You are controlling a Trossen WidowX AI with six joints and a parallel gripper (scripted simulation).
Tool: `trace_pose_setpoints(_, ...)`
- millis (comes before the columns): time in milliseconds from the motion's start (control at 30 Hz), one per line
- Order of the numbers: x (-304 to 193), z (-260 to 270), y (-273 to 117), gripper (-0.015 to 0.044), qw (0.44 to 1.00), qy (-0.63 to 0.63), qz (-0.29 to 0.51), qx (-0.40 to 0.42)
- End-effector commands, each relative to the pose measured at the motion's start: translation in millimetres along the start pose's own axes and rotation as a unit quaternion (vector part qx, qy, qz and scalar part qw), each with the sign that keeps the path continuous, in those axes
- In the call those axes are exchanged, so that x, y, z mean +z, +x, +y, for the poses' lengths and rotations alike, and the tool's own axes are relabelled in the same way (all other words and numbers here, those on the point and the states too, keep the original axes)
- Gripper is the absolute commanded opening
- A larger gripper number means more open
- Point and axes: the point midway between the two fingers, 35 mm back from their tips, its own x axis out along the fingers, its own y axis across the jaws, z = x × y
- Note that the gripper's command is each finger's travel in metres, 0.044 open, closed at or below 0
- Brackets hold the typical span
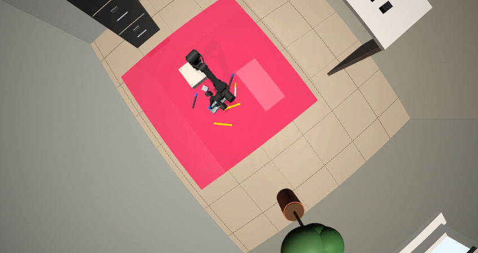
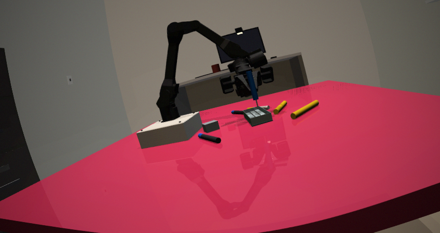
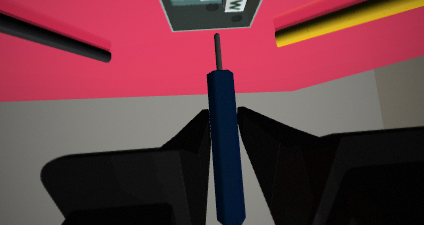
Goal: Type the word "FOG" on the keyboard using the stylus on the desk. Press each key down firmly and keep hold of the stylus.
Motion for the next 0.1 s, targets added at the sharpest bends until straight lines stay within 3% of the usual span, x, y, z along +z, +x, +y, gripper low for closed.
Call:
trace_pose_setpoints(0, -0.2, -0.4, 0.0, 0.0081, 1.000, 0.001, 0.000, -0.001)
trace_pose_setpoints(67, -0.2, -0.4, 0.0, 0.0081, 1.000, 0.001, 0.000, -0.001)
